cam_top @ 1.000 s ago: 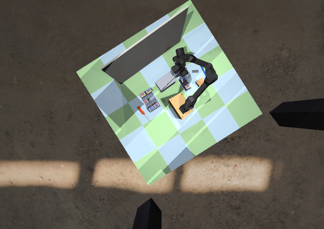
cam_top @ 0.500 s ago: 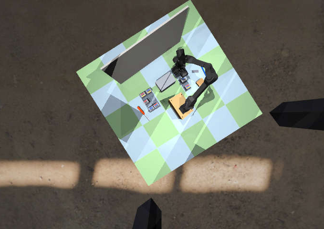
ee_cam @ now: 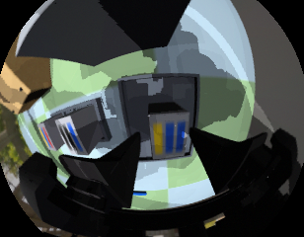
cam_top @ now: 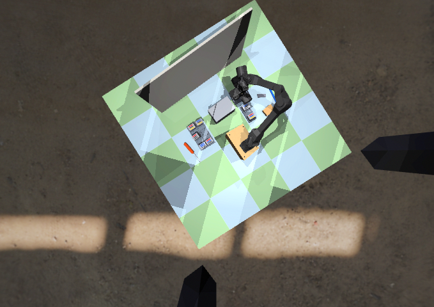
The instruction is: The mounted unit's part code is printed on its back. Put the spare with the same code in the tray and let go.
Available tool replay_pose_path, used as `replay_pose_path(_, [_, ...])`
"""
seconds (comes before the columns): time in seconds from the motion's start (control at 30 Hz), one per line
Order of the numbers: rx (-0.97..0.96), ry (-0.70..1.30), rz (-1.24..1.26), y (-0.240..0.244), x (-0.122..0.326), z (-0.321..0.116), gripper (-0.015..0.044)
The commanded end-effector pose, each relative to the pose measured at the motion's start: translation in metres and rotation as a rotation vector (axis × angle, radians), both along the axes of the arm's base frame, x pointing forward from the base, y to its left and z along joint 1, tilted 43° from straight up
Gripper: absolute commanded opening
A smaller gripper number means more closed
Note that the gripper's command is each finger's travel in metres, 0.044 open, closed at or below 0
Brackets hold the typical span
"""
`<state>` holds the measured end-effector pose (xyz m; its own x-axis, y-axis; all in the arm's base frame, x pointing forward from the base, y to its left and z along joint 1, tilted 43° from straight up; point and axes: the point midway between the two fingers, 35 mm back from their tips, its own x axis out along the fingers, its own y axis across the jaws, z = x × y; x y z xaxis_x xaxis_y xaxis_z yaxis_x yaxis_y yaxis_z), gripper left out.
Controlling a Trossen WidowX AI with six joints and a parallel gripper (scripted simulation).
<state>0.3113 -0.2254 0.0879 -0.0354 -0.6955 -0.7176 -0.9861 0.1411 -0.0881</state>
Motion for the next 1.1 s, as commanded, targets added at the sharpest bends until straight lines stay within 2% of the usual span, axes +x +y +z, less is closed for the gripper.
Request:
replay_pose_path(0.0, [0.0, -0.001, 0.0, 0.0, 0.0, 0.0, 0.0394])
replay_pose_path(0.07, [0.0, -0.001, 0.0, 0.0, 0.0, 0.0, 0.044])
replay_pose_path(0.13, [0.003, -0.001, 0.0, 0.008, 0.002, 0.008, 0.044])
replay_pose_path(0.33, [0.011, 0.005, 0.003, 0.073, 0.004, 0.073, 0.044])
replay_pose_path(1.07, [0.015, 0.005, 0.012, 0.073, 0.006, 0.071, 0.044])
